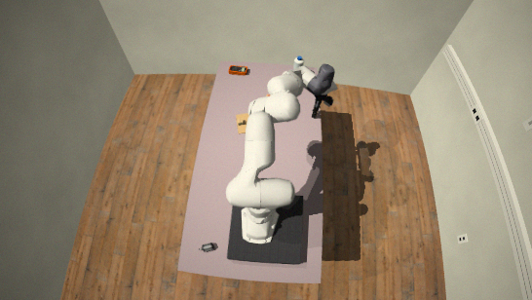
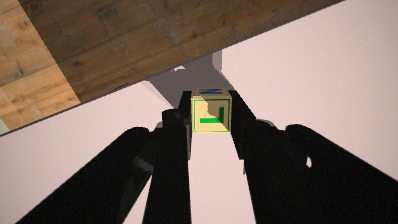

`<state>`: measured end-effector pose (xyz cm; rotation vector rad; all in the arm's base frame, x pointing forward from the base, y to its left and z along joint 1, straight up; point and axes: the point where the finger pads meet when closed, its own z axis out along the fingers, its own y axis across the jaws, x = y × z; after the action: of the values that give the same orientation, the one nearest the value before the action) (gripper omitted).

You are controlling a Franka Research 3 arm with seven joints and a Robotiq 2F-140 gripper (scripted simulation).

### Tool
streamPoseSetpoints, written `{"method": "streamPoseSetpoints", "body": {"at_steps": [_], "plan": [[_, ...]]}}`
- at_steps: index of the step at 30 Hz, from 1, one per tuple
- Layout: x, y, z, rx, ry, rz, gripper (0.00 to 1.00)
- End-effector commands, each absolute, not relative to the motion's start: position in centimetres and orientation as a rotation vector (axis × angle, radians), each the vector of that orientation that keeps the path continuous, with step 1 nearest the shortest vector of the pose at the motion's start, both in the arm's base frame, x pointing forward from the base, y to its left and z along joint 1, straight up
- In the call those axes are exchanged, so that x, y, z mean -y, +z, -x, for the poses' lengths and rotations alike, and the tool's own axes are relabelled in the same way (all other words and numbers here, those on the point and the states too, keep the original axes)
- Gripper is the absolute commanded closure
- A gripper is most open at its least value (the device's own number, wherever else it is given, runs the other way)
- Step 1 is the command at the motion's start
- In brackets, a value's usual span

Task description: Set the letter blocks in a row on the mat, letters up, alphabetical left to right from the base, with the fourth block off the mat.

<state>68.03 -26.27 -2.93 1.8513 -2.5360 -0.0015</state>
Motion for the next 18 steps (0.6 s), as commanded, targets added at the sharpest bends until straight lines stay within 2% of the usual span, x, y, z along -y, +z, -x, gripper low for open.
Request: {"method": "streamPoseSetpoints", "body": {"at_steps": [1, 9, 18], "plan": [[26.4, -2.9, -68.1, 2.535, 0.002, -1.857, 0.76], [26.4, -2.6, -68.1, 2.535, 0.002, -1.857, 0.76], [26.4, 1.0, -68.1, 2.535, 0.002, -1.857, 0.76]]}}
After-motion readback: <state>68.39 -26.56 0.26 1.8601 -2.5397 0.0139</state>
